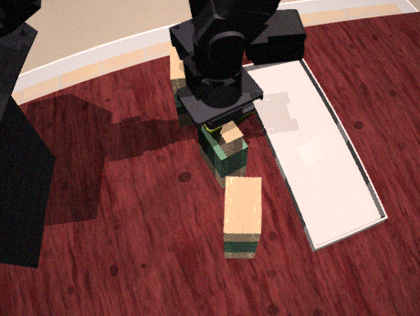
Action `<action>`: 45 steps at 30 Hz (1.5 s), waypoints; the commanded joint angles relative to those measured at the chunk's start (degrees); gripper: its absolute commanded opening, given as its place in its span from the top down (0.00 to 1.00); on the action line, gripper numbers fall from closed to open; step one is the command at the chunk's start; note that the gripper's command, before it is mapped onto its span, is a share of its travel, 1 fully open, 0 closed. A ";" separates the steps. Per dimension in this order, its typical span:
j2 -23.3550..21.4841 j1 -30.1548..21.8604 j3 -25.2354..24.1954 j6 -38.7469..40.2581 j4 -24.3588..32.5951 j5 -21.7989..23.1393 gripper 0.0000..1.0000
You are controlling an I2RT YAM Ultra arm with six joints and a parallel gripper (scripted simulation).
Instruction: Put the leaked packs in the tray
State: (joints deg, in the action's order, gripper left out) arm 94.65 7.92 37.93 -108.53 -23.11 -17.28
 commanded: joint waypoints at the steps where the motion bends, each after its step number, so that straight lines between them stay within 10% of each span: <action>1: -2.84 -1.04 -2.00 0.40 1.50 0.00 0.77; 19: -15.21 -4.14 -6.39 2.20 9.97 -2.89 0.77; 45: -15.35 -4.58 -2.07 2.52 12.62 -2.78 0.77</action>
State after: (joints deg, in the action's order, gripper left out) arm 80.31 4.64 33.95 -106.59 -12.25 -20.27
